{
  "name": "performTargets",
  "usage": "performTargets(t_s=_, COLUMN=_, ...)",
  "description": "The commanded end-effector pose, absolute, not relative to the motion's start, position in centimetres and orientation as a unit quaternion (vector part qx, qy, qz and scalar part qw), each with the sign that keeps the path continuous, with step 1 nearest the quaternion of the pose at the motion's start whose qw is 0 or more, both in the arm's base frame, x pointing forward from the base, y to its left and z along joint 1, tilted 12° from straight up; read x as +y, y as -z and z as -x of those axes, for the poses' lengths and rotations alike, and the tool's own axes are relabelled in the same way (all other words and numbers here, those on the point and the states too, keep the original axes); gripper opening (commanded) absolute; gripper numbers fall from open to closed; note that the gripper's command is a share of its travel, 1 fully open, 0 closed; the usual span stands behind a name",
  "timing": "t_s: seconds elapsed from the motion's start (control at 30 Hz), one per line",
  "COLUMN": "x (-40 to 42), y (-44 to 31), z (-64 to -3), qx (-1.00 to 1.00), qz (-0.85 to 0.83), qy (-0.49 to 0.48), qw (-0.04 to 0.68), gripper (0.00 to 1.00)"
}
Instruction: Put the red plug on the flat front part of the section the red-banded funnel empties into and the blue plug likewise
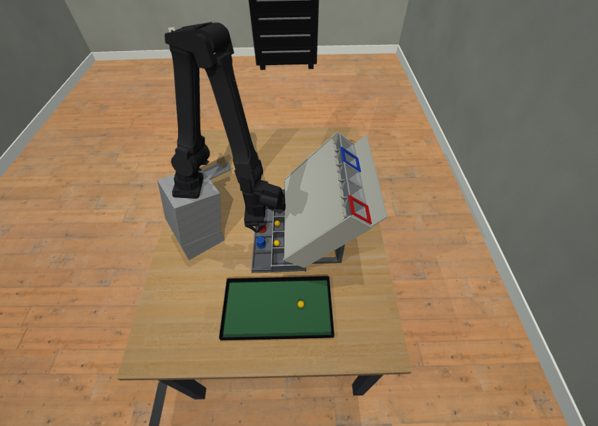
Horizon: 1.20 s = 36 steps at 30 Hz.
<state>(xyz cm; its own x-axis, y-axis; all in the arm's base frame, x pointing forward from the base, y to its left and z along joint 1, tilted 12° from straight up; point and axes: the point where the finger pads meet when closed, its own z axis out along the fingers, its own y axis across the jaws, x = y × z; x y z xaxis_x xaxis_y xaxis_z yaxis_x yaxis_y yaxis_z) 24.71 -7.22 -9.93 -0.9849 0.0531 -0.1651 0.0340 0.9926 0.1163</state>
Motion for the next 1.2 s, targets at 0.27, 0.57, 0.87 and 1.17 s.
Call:
performTargets(t_s=0.27, x=-7.3, y=10.0, z=-24.6, qx=0.995, qz=-0.02, qy=-0.058, qw=0.083, gripper=0.59)
performTargets(t_s=0.57, x=-7.3, y=10.0, z=-24.6, qx=0.995, qz=-0.02, qy=-0.058, qw=0.083, gripper=0.59)
performTargets(t_s=0.87, x=-6.6, y=9.0, z=-24.5, qx=0.995, qz=-0.021, qy=-0.058, qw=0.084, gripper=0.59)
performTargets(t_s=1.17, x=-5.8, y=6.4, z=-24.5, qx=0.995, qz=-0.021, qy=-0.056, qw=0.085, gripper=0.59)
